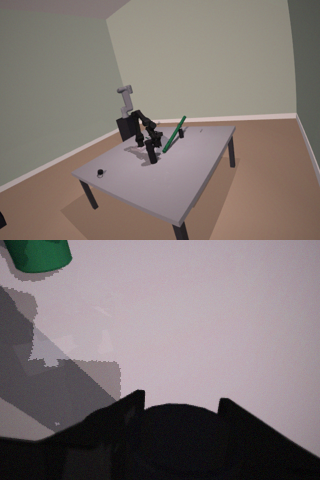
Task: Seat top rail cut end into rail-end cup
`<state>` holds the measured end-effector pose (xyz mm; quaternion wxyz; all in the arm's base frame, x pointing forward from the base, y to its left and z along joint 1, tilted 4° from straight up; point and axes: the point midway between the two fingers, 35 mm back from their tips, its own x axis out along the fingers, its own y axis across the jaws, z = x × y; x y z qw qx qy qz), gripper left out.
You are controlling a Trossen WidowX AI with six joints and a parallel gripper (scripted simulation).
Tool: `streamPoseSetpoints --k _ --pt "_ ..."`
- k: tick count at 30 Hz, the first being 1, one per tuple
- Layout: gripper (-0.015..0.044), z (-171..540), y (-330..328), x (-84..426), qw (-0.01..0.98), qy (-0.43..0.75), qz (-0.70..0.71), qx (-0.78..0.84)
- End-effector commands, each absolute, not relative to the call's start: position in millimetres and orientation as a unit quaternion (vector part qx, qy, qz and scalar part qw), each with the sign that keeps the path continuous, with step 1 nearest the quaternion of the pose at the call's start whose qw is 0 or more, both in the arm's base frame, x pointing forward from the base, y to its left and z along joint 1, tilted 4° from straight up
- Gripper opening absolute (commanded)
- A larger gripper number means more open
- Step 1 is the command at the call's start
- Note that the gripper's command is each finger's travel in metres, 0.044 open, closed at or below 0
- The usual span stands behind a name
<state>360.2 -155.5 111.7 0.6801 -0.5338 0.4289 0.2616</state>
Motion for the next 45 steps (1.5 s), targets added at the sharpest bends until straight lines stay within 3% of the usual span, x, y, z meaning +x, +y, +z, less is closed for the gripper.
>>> streamPoseSetpoints --k 1,45 --pt "0.0 112.9 -155.5 355.6 0.674 0.416 0.274 -0.546" --pt "0.0 112.0 -152.5 334.0 0.637 0.347 0.347 -0.594"
